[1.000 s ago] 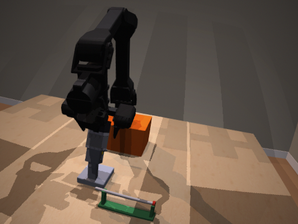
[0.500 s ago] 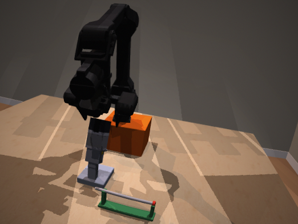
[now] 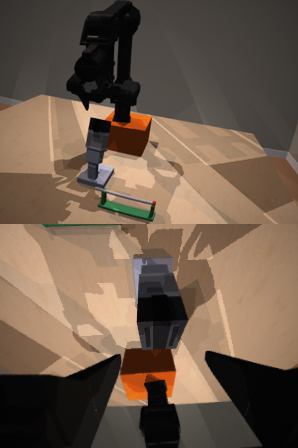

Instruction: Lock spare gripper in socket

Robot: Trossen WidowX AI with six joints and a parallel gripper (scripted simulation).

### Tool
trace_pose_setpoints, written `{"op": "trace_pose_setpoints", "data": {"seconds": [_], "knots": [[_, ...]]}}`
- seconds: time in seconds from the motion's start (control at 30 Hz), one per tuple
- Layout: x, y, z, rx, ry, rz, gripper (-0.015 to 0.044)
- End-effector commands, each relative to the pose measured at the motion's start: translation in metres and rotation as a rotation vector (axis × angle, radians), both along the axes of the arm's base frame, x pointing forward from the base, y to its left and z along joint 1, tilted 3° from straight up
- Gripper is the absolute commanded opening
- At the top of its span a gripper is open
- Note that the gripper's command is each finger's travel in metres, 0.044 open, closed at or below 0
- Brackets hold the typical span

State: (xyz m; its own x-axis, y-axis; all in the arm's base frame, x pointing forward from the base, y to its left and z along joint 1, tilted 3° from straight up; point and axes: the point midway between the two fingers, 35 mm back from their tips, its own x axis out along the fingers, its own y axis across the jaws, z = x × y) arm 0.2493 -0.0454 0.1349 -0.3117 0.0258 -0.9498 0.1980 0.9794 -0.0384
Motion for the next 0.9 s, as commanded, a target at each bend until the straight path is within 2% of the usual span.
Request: {"op": "trace_pose_setpoints", "data": {"seconds": [0.0,0.87], "knots": [[-0.005,0.001,0.008,-0.004,-0.025,0.0,0.044],[-0.014,0.003,0.053,-0.036,-0.224,0.005,0.044]]}}
